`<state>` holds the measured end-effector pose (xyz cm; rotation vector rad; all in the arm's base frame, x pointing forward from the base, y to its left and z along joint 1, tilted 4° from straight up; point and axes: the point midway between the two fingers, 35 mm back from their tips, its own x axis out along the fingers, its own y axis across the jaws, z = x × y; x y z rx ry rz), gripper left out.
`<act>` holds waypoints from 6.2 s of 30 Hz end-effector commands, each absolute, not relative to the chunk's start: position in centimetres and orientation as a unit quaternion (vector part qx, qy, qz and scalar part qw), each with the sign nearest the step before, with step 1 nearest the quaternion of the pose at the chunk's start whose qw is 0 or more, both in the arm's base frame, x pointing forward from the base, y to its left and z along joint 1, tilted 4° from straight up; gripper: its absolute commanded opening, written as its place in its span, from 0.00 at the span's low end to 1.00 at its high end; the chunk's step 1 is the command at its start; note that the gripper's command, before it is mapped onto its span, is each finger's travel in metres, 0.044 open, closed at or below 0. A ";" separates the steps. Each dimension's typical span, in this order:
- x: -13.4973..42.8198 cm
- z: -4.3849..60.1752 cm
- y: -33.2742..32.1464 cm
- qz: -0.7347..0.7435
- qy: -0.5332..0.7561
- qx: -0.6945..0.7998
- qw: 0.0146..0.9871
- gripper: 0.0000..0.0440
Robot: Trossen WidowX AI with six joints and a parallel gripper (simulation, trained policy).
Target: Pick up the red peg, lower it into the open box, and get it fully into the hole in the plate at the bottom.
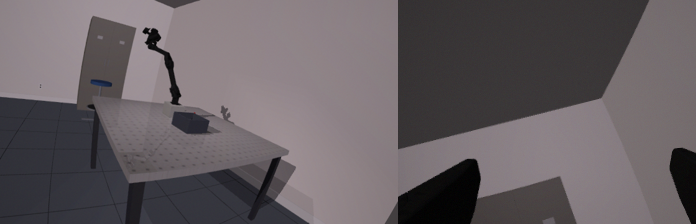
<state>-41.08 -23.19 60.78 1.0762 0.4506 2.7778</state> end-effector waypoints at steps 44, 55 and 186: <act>-4.3 28.6 -58.0 0.877 -0.088 -0.075 -0.467 1.00; 12.5 23.0 -53.5 0.782 -0.180 -0.145 -0.578 1.00; 14.1 -4.8 14.3 0.329 -0.694 -0.134 -0.627 0.00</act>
